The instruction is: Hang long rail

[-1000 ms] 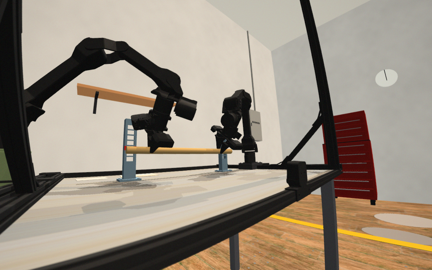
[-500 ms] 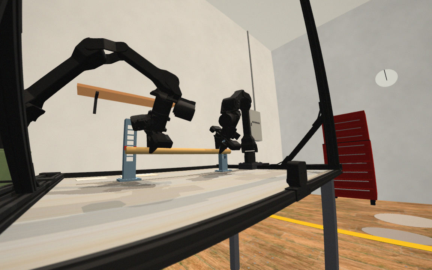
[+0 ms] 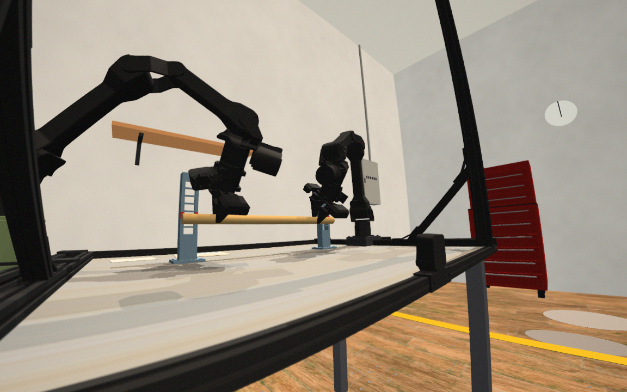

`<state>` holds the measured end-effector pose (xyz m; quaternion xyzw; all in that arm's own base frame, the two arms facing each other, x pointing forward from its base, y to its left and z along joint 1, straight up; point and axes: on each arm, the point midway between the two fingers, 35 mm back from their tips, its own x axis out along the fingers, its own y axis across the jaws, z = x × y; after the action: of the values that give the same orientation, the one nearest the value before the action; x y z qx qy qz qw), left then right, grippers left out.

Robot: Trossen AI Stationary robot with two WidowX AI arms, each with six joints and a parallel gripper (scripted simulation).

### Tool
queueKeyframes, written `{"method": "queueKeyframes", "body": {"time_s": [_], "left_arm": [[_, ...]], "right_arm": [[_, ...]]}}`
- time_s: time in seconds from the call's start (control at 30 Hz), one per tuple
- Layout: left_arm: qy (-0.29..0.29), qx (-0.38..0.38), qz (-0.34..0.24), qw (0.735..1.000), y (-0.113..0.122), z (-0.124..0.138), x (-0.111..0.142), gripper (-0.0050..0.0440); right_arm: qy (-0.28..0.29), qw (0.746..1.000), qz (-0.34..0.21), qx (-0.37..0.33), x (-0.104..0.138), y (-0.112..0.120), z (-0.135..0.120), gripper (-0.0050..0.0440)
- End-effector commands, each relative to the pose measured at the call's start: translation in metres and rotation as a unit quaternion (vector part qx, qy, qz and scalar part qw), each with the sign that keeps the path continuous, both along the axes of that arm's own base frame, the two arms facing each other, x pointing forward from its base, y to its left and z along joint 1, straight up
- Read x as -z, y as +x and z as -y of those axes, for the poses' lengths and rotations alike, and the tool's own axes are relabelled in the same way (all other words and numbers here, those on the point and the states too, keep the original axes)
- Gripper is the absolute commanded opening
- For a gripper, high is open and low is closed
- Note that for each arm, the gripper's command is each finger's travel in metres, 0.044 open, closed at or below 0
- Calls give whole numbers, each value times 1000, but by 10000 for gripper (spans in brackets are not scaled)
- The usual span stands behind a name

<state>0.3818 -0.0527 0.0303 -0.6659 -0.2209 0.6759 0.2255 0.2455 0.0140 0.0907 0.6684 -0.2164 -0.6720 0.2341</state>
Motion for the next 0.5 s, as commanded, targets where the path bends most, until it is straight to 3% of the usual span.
{"method": "queueKeyframes", "body": {"time_s": [0.0, 0.43, 0.47], "left_arm": [[7, 0, 2, 1000, 0, -2, 0, 0], [7, 0, 2, 1000, -1, -2, 6, 0], [-2, 0, 1, 1000, 0, 0, 5, 24]], "right_arm": [[-4, 1000, 0, -1, 0, 0, 3, 0], [-4, 1000, 0, -1, 7, 0, 3, 0], [2, 1000, 1, -1, 5, 0, 0, 24]]}}
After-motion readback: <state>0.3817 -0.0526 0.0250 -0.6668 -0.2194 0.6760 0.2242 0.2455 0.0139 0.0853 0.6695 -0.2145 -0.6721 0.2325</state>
